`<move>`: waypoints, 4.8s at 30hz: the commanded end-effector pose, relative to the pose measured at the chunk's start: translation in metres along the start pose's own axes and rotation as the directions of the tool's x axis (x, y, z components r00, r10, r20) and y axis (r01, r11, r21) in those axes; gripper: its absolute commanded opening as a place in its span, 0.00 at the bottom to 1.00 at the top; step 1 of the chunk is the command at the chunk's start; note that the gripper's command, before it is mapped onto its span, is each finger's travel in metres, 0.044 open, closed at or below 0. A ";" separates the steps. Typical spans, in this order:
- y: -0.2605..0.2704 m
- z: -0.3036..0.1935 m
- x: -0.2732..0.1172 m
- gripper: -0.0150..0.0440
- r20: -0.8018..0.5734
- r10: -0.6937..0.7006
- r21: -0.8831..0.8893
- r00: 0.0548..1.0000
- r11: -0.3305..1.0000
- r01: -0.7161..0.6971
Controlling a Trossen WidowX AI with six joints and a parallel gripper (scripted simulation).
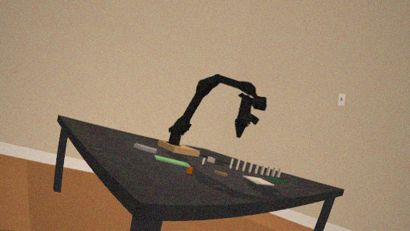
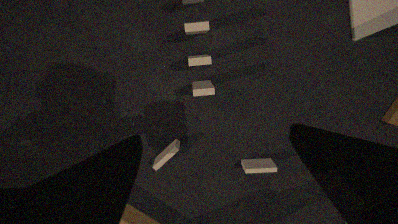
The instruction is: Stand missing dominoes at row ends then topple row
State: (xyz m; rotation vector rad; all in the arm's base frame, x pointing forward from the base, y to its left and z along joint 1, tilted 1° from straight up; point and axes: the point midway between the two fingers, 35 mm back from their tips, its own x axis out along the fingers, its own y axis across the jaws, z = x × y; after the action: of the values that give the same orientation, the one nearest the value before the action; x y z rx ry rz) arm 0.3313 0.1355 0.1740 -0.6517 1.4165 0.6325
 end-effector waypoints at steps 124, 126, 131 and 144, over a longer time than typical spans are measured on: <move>0.153 -0.014 0.033 0.29 -0.106 -0.362 0.896 0.926 0.369 0.247; 0.152 -0.016 0.037 0.29 -0.106 -0.423 0.900 0.900 0.344 0.268; 0.149 -0.021 0.042 0.29 -0.086 -0.566 0.911 0.820 0.289 0.295; 0.154 -0.022 0.045 0.29 0.102 -0.836 0.938 0.539 0.261 0.227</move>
State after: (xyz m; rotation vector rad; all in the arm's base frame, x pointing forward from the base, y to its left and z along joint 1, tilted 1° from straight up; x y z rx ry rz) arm 0.2083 0.2216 0.1248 -0.0476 0.6706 -0.5453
